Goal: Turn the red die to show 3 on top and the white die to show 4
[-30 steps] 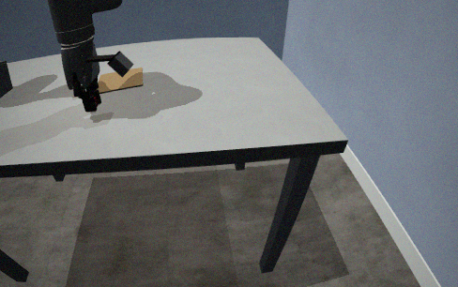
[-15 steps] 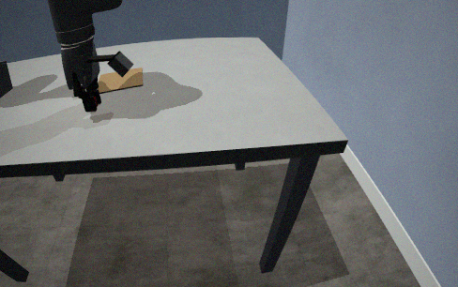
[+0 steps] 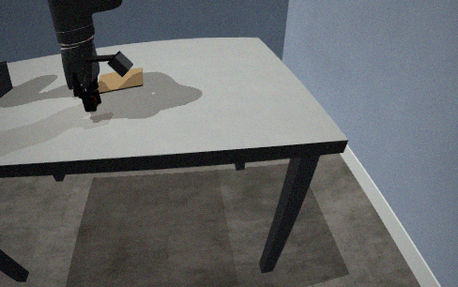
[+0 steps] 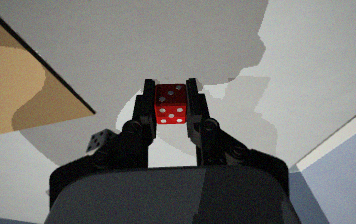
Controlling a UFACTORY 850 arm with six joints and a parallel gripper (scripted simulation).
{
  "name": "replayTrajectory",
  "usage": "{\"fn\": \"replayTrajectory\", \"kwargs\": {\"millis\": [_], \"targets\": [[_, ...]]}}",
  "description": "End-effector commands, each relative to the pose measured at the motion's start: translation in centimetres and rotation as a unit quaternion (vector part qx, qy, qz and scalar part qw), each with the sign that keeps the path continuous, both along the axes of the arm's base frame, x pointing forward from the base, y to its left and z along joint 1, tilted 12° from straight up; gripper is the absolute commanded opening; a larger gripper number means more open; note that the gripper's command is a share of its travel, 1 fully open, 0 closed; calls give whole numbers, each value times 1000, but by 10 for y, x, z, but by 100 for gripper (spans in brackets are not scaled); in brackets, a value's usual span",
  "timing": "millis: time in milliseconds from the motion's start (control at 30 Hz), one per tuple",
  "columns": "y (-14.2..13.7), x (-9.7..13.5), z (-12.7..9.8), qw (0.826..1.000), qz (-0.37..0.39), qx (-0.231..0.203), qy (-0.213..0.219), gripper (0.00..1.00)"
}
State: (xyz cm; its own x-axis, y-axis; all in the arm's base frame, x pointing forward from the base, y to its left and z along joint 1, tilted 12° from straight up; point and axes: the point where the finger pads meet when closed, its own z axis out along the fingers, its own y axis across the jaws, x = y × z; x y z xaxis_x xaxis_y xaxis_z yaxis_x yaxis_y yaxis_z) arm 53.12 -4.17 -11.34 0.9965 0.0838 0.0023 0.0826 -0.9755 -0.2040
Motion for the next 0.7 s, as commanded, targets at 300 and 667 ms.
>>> {"fn": "replayTrajectory", "kwargs": {"millis": [300,667], "targets": [[-11,2,53,1000,0,0,-1,21],[-20,2,98,1000,0,0,-1,21]]}}
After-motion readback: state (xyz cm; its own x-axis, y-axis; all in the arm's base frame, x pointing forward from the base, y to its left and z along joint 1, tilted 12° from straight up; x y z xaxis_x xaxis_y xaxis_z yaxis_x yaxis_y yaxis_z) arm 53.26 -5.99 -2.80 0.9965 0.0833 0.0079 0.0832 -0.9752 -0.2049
